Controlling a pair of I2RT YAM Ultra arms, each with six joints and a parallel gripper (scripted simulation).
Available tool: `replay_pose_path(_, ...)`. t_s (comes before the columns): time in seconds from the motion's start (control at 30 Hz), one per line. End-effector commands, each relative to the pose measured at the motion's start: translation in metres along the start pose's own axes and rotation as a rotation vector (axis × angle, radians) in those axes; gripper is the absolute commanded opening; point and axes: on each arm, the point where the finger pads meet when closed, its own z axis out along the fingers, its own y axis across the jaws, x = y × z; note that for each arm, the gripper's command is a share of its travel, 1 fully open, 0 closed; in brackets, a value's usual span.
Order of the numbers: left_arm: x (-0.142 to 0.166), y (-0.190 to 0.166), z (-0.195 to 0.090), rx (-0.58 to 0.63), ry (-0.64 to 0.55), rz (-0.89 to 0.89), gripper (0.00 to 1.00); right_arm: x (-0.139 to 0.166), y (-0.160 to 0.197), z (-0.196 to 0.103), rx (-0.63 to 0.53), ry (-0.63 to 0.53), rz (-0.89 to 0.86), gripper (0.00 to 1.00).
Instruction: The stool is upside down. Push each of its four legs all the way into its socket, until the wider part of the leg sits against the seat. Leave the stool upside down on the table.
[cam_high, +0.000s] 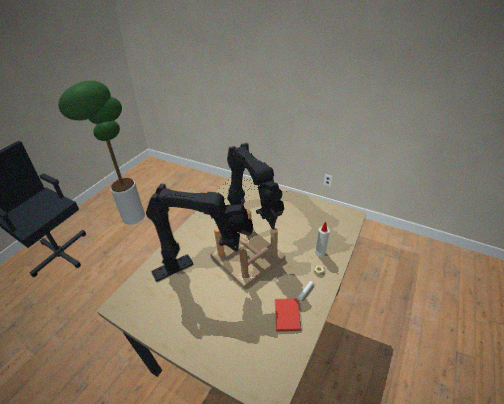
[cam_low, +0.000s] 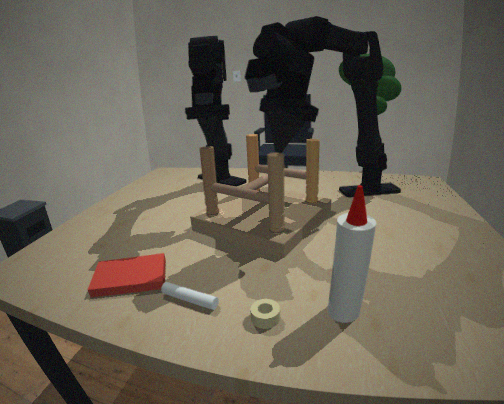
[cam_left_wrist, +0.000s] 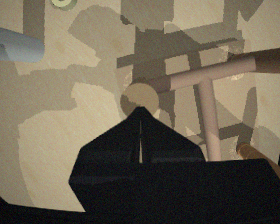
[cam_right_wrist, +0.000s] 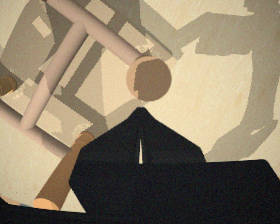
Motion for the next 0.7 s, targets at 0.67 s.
replay_pose_path(0.67, -0.014, 0.003, -0.016, -0.001, -0.063, -0.012, 0.0, -0.001, -0.003, -0.001, 0.003, -0.015, 0.007, 0.0)
